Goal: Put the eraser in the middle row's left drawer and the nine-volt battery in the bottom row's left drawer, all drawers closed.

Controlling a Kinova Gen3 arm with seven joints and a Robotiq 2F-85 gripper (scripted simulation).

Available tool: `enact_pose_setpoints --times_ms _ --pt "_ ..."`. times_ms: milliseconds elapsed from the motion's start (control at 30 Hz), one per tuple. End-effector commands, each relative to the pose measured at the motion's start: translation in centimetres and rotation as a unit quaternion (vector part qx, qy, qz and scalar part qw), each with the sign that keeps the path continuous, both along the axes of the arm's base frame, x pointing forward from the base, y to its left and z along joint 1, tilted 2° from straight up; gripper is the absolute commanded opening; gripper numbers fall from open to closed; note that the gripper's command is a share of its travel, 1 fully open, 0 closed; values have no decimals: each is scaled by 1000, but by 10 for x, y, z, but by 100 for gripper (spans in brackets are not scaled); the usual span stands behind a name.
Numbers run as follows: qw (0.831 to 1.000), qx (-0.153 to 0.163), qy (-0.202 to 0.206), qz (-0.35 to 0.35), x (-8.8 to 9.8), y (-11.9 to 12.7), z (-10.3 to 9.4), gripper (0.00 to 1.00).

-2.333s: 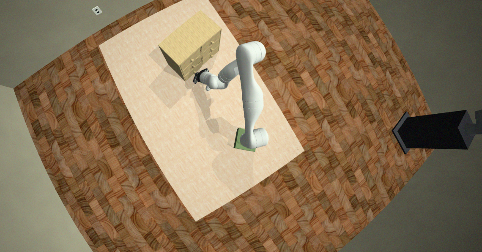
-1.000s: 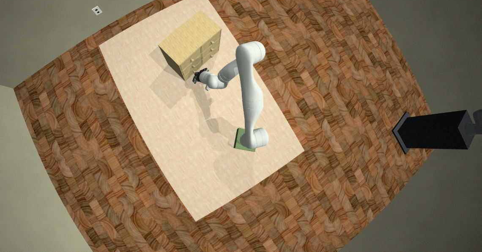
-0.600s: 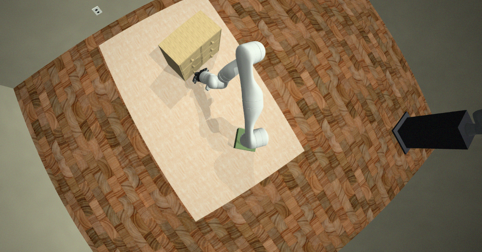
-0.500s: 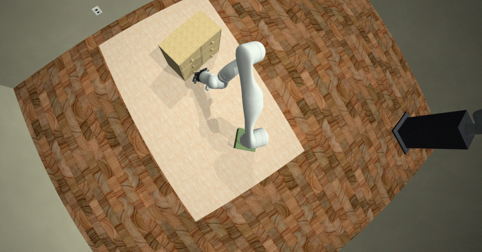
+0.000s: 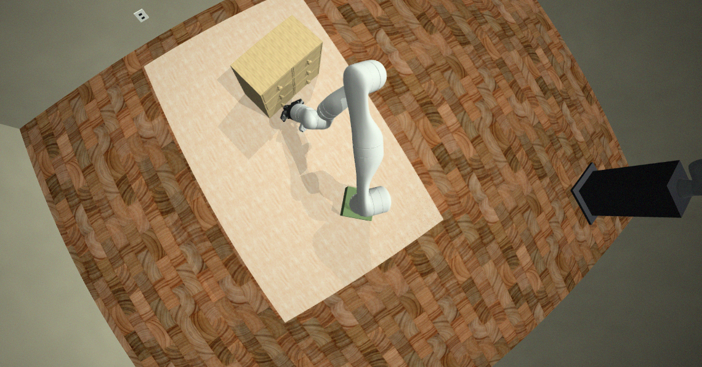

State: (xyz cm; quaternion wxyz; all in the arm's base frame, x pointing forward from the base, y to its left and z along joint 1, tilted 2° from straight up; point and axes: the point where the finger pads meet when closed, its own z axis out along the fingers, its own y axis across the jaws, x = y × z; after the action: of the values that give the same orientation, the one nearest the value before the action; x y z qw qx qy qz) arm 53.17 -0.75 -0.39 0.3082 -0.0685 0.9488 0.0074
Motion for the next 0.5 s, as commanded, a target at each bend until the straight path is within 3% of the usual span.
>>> enact_pose_setpoints --times_ms 0,467 --pt "1000 0 -2 0 1 0 2 0" --pt "1000 0 -2 0 0 0 1 0"
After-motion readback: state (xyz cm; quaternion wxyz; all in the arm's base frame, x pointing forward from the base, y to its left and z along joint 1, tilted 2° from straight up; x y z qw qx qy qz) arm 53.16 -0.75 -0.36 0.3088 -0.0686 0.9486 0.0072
